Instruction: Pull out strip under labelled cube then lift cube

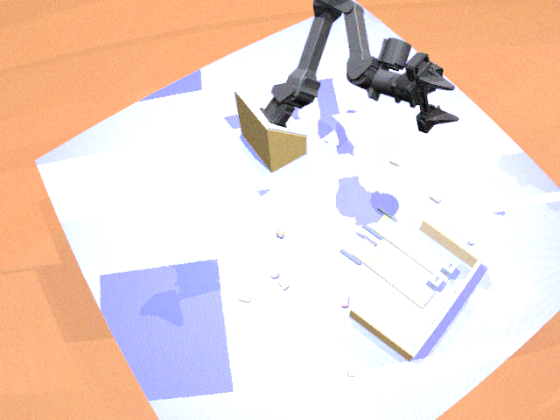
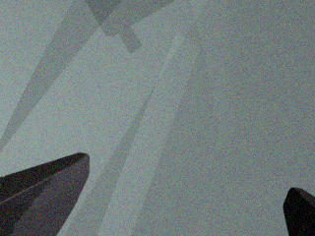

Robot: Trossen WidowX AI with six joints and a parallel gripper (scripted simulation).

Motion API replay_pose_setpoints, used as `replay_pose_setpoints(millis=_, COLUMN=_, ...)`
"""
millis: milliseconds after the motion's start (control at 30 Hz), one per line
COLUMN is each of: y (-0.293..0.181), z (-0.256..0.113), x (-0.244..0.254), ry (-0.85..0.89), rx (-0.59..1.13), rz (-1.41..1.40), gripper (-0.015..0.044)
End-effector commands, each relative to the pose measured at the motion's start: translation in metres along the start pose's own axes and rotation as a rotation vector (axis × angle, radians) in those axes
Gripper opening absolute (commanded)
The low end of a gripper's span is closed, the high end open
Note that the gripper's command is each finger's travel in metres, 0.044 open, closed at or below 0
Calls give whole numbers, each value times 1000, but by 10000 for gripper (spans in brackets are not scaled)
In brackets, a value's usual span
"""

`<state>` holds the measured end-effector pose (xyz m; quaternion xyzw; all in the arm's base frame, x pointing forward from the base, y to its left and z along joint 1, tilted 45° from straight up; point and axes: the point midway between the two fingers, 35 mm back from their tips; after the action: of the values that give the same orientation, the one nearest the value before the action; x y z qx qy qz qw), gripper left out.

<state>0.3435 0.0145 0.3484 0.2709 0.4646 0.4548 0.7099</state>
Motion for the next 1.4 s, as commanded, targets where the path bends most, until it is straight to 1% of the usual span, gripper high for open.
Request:
replay_pose_setpoints(millis=0, y=-67, z=-11, x=34, ry=185, rx=172, rz=238, gripper=400)
replay_pose_setpoints(millis=133, y=-123, z=-35, x=62, ry=313, rx=371, rz=516, gripper=400)
replay_pose_setpoints(millis=233, y=-161, z=-62, x=82, ry=376, rx=544, rz=758, gripper=400)
replay_pose_setpoints(millis=367, y=-200, z=-108, x=105, ry=407, rx=803, rz=1131, gripper=400)
replay_pose_setpoints(millis=467, y=-215, z=-139, x=117, ry=393, rx=966, rz=1380, gripper=400)
replay_pose_setpoints(millis=1033, y=-216, z=-142, x=118, ry=390, rx=984, rz=1408, gripper=400)
replay_pose_setpoints(millis=1100, y=-218, z=-139, x=123, ry=407, rx=1011, rz=1400, gripper=348)
replay_pose_setpoints(millis=1367, y=-229, z=-114, x=181, ry=647, rx=1325, rz=1269, gripper=138)
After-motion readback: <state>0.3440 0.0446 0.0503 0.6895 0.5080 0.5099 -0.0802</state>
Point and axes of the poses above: the point midway between the two fingers, 35 mm back from their tips, its own z axis out along the fingers, its own x axis across the jaws, y = z × x, and after that the axes turned 12 degrees about z, right-handed
